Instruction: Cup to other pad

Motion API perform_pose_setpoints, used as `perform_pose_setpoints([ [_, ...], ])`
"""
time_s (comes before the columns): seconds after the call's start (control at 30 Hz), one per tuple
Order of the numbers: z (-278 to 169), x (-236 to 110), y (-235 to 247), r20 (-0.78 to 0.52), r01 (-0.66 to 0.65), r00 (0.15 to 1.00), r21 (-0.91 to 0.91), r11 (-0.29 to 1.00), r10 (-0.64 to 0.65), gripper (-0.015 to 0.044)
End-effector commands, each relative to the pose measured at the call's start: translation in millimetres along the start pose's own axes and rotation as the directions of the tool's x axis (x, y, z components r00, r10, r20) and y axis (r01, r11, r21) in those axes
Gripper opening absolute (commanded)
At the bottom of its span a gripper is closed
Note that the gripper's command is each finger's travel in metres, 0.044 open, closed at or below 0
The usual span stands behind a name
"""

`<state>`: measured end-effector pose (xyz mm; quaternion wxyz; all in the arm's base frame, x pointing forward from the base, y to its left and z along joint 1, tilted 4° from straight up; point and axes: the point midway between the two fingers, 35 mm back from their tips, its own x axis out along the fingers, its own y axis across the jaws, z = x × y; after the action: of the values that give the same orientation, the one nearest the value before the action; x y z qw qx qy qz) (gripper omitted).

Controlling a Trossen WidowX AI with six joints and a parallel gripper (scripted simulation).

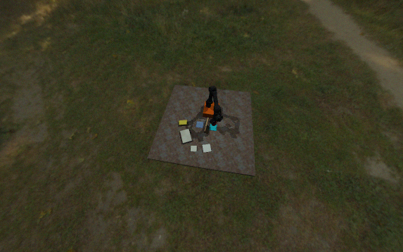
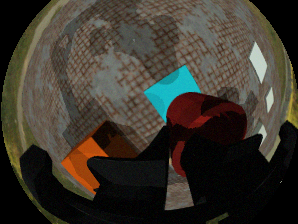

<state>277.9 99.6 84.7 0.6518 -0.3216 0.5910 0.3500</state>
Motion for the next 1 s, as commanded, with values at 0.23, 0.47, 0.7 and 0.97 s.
perform_pose_setpoints([
  [0.23,1.9,15.9,-0.1,-0.005,0.003,1.0,0.006,1.0,-0.003,0.0],
  [0.47,2.5,27.7,-0.1,-0.005,0.003,1.0,0.006,1.0,-0.003,0.0],
  [0.7,2.9,40.2,-0.1,-0.005,0.003,1.0,0.006,1.0,-0.003,0.0],
  [0.97,2.9,55.2,0.1,-0.005,0.003,1.0,0.006,1.0,-0.003,0.0],
])
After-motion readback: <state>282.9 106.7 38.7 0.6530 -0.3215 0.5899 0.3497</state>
